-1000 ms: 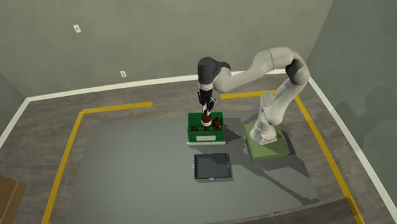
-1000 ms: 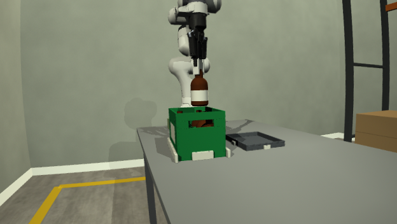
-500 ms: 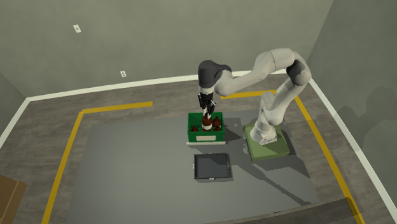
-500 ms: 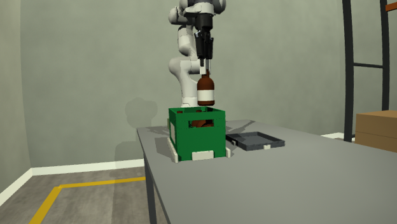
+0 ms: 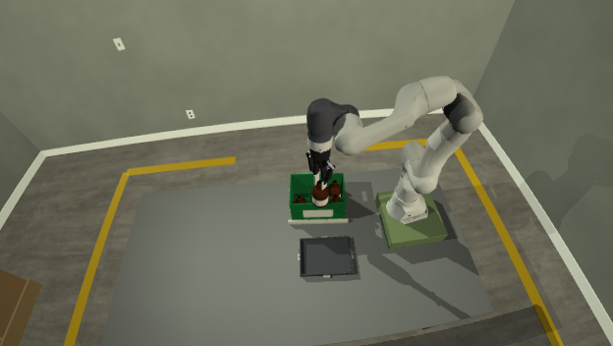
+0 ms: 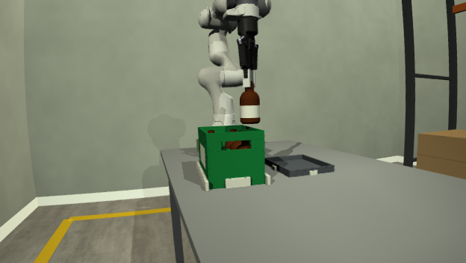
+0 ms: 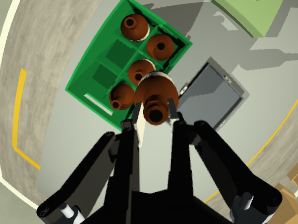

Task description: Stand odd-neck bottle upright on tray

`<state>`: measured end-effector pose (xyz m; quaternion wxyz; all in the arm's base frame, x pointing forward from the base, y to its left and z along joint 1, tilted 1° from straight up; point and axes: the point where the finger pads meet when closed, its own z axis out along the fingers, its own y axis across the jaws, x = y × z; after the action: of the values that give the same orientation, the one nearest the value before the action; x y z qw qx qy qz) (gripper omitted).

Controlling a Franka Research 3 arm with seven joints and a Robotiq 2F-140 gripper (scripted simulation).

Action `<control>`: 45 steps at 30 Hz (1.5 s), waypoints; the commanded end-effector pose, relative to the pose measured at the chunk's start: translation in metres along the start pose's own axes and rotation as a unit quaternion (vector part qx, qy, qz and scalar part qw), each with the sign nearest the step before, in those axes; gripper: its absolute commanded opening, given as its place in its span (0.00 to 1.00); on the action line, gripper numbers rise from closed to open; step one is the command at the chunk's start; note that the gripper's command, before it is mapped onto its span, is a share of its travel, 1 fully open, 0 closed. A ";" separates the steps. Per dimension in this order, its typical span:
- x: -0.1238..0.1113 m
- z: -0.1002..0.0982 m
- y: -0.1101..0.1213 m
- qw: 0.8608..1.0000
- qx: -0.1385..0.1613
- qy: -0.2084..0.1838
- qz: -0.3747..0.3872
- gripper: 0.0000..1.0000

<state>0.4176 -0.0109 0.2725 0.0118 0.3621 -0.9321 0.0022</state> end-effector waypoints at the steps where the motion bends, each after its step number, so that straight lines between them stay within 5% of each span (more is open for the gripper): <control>1: -0.004 -0.002 0.004 1.000 0.000 -0.002 0.014 0.10; 45: -0.067 -0.002 0.076 1.000 0.000 -0.002 0.014 0.10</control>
<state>0.4150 0.0830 0.2719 0.0115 0.3616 -0.9323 0.0025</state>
